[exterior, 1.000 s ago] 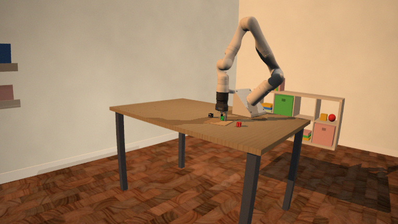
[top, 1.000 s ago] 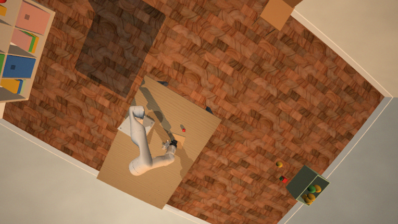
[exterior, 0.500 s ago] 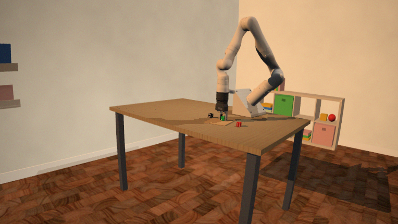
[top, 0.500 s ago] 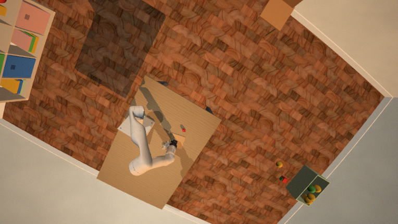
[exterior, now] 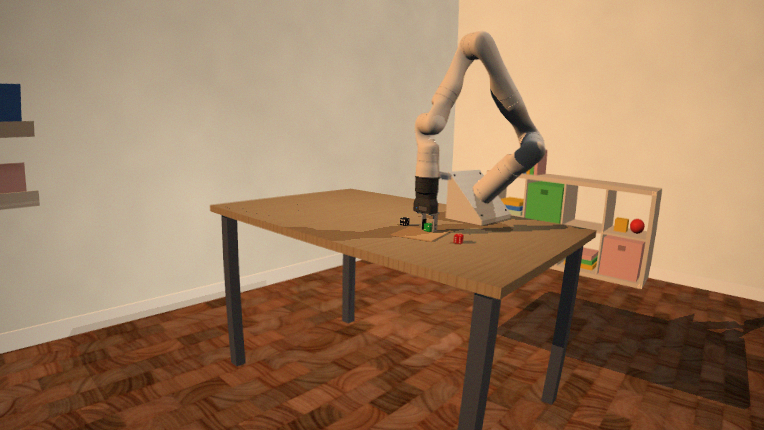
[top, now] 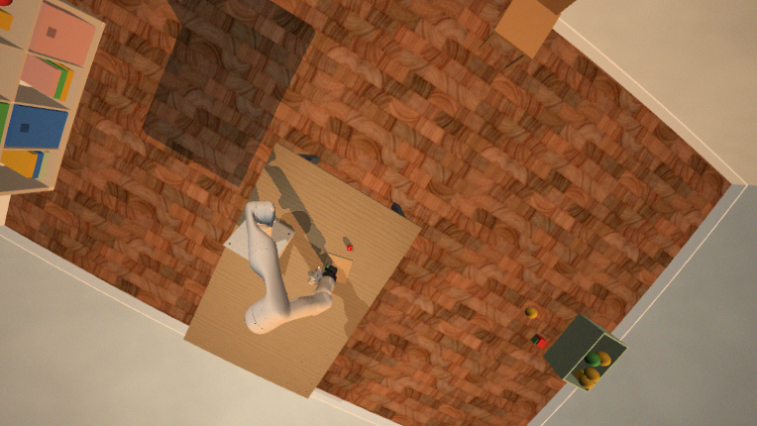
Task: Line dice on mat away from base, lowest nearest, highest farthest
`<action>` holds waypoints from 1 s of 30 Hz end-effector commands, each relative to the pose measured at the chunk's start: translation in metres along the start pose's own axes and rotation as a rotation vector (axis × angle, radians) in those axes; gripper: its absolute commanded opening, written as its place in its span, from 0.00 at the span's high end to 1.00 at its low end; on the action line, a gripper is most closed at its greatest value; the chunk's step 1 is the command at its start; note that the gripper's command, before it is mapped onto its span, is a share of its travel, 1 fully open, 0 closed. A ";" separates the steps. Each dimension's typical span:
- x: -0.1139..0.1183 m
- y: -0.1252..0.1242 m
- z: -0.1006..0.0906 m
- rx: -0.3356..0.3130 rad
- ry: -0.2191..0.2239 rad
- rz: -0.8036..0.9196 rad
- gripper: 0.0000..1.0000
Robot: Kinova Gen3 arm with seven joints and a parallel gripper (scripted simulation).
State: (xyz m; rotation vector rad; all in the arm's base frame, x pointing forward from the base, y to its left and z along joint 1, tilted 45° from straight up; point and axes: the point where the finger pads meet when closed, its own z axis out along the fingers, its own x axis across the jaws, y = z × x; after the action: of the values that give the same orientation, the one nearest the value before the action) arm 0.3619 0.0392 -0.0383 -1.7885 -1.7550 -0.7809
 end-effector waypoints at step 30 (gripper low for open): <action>0.000 0.000 -0.090 -0.002 -0.001 0.000 0.21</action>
State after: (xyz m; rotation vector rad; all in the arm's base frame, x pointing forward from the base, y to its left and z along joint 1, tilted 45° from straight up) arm 0.3567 -0.0204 0.0230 -1.7805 -1.7539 -0.7794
